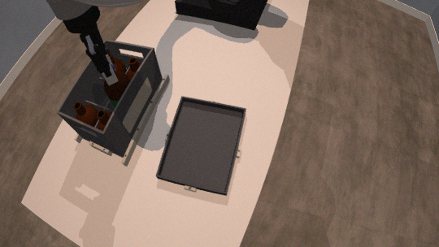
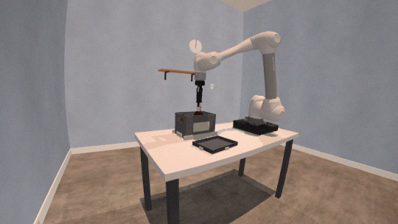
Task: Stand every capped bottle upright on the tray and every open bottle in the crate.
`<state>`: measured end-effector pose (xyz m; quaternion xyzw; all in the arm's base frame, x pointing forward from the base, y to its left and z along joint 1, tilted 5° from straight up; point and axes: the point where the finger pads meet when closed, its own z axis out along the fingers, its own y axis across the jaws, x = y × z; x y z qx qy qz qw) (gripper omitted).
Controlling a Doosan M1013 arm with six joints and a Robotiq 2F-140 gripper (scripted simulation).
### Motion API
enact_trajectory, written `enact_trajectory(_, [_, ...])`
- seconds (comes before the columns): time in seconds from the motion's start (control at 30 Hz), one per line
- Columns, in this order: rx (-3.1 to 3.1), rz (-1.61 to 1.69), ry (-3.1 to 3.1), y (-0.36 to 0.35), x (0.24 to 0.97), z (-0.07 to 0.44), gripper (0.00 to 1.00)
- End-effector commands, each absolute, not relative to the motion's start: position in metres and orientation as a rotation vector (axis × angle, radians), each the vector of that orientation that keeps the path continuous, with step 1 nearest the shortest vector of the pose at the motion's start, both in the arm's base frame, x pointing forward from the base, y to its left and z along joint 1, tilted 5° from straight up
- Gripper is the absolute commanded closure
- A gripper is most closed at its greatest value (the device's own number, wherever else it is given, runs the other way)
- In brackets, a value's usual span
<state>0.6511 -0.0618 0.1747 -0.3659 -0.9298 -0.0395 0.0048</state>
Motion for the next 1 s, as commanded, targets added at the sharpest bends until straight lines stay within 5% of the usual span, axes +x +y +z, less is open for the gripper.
enact_trajectory(0.0, [-1.146, -0.124, -2.912, -0.063, 0.651, 0.189, 1.00])
enact_trajectory(0.97, [-1.146, -0.124, -2.912, -0.068, 0.649, 0.258, 1.00])
